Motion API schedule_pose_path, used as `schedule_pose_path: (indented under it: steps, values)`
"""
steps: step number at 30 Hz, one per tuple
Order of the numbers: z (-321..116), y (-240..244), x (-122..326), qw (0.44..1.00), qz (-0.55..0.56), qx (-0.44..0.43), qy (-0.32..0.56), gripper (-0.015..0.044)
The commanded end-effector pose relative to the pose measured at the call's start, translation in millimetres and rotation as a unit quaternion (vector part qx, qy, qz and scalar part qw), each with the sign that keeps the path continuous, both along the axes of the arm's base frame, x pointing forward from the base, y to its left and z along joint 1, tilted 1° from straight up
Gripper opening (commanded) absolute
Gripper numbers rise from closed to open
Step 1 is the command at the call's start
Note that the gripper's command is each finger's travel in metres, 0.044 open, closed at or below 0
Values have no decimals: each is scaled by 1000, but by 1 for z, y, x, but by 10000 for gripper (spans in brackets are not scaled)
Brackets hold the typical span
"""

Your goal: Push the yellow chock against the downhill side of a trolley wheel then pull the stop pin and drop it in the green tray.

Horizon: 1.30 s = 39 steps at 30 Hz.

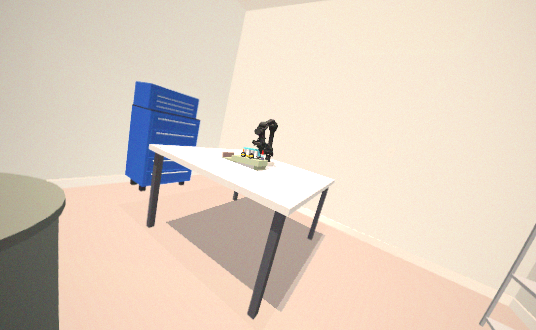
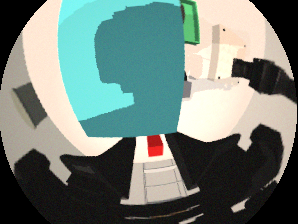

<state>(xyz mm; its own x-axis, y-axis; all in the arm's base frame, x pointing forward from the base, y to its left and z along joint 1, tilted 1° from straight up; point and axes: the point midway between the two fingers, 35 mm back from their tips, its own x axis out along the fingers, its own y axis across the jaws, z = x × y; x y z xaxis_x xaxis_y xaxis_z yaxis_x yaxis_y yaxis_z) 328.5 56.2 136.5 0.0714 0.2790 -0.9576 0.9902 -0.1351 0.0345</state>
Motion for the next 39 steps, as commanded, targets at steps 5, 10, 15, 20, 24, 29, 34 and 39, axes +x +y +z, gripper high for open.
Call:
schedule_pose_path:
  steps: [5,10,15,20,24,29,34,39]
  values:
    - [0,0,0,1000,0,0,0,85]
    - [0,0,0,1000,0,0,0,52]
    - [0,0,0,1000,0,0,0,0]
    - [2,0,0,1000,-1,1,2,0]
    - [6,-1,-1,1000,-2,1,4,0]
    - [8,-1,-3,1000,-2,1,5,0]
    - [11,-2,-4,1000,-2,1,5,0]
    - [14,-2,-4,1000,-2,1,5,0]
